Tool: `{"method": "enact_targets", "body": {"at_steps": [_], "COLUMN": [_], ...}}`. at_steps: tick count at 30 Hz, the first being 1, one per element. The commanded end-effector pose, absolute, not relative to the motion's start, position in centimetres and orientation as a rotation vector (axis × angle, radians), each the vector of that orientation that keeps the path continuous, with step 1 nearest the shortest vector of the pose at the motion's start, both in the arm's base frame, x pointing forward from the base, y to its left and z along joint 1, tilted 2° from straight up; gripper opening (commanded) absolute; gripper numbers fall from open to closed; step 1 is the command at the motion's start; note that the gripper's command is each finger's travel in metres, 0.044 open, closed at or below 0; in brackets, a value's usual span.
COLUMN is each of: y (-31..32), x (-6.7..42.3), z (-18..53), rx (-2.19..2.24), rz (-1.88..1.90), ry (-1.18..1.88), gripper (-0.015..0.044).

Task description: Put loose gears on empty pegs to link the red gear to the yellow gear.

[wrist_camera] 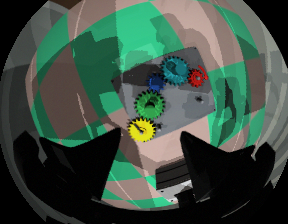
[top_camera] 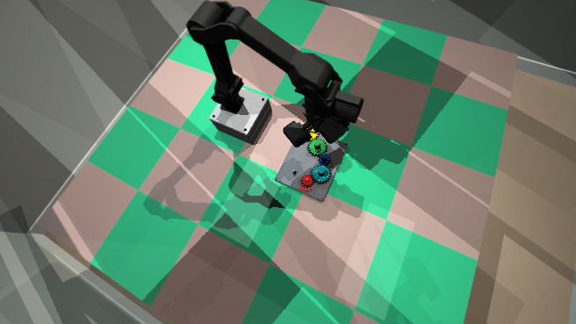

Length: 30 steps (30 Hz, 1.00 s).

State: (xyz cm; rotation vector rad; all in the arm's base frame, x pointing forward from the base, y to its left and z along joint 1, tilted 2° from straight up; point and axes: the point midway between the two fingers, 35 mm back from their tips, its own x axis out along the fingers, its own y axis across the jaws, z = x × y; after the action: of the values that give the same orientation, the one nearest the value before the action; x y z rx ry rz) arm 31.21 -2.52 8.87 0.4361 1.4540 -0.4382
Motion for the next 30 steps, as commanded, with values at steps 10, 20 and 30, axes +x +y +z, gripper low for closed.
{"method": "enact_targets", "body": {"at_steps": [10,20,30], "y": [-2.49,-2.49,-2.49], "x": [30.85,30.85,30.85], "z": [9.42,9.42,9.42], "rx": [0.437,0.437,0.437], "rz": [-0.443,-0.443,-0.443], "ry": [1.461,1.461,1.461], "gripper": [0.044,0.044,0.044]}}
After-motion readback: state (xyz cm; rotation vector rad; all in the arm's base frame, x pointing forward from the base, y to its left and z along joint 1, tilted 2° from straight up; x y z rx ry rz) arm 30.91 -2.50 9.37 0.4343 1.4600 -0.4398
